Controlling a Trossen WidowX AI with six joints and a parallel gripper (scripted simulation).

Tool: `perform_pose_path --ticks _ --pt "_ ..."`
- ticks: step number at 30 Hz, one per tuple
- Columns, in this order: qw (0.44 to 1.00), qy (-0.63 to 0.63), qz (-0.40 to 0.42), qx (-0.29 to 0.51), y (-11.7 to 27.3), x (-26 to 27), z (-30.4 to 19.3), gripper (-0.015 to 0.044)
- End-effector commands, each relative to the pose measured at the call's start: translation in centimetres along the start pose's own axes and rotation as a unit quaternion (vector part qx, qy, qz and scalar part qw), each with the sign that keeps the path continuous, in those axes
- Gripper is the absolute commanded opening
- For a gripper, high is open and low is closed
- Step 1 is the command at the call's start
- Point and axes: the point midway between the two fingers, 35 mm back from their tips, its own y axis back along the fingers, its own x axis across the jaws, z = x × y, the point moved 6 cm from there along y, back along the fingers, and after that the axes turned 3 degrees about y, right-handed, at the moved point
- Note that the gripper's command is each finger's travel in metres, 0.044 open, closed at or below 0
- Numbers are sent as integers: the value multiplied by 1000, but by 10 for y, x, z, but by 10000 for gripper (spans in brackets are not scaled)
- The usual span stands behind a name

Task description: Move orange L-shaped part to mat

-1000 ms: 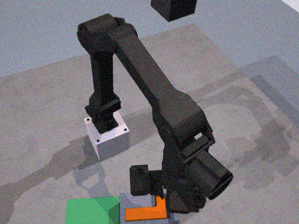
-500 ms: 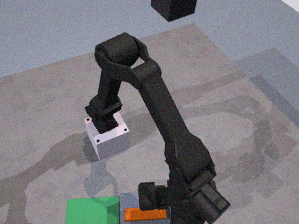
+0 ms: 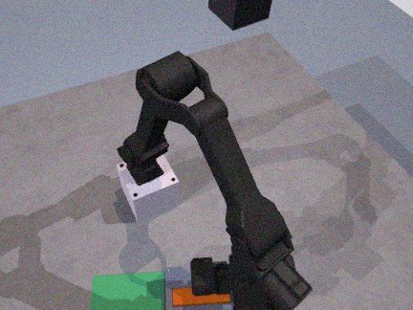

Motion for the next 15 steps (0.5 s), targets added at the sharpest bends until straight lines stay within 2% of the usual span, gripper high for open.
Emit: perform_pose_path --ticks 1,15 --pt "1000 -2 1 3 -9 0 -1 180" --pt "1000 -2 1 3 -28 0 -2 180"
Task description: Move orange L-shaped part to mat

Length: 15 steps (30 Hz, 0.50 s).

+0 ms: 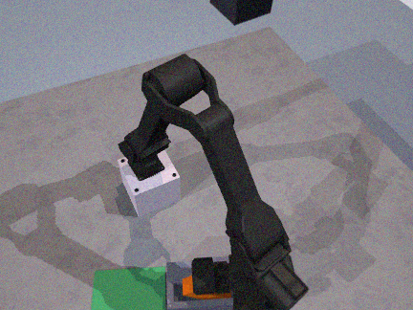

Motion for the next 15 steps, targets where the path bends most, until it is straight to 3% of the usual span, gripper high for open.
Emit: perform_pose_path --ticks 1,15 --pt "1000 -2 -1 3 -4 -1 -2 180" --pt "1000 0 0 1 -2 0 -1 180"
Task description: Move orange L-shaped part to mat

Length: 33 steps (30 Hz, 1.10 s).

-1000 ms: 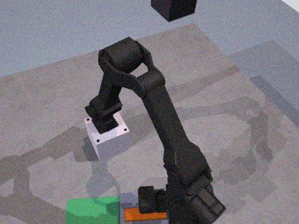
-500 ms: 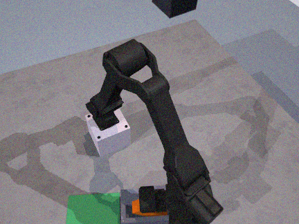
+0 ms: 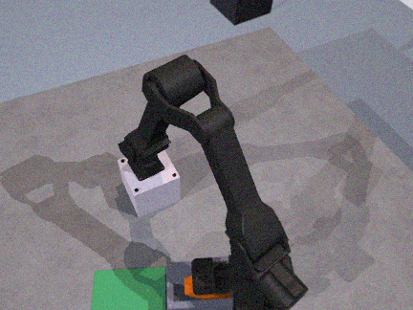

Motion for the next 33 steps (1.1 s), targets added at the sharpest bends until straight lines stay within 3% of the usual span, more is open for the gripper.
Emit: perform_pose_path --ticks 1,11,19,33 --pt "1000 0 0 0 2 1 0 180" --pt "1000 -2 -1 2 16 11 0 180" --pt "1000 -2 -1 2 109 0 0 180" --pt "1000 -5 4 -6 107 2 2 180"
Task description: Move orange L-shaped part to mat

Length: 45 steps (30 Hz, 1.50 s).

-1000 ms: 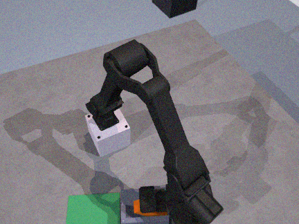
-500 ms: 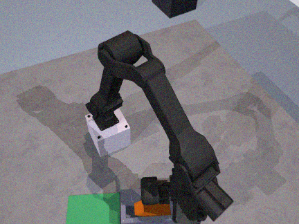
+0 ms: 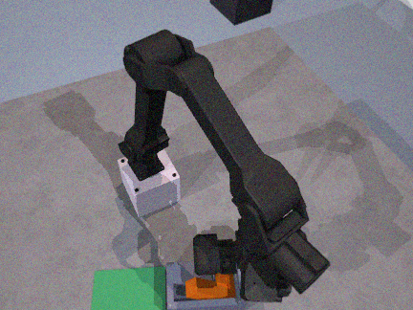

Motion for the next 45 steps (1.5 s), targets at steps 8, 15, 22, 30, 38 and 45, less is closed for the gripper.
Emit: perform_pose_path --ticks 8,15,22,30,38,45 --pt "1000 0 1 -2 1 0 0 180" --pt "1000 0 1 -2 1 0 0 180" --pt "991 135 0 -1 1 -13 3 280" --pt "891 455 -2 3 3 -47 6 280" --pt "737 676 -1 8 3 -76 6 280" --pt "706 709 -1 8 4 -78 6 280"
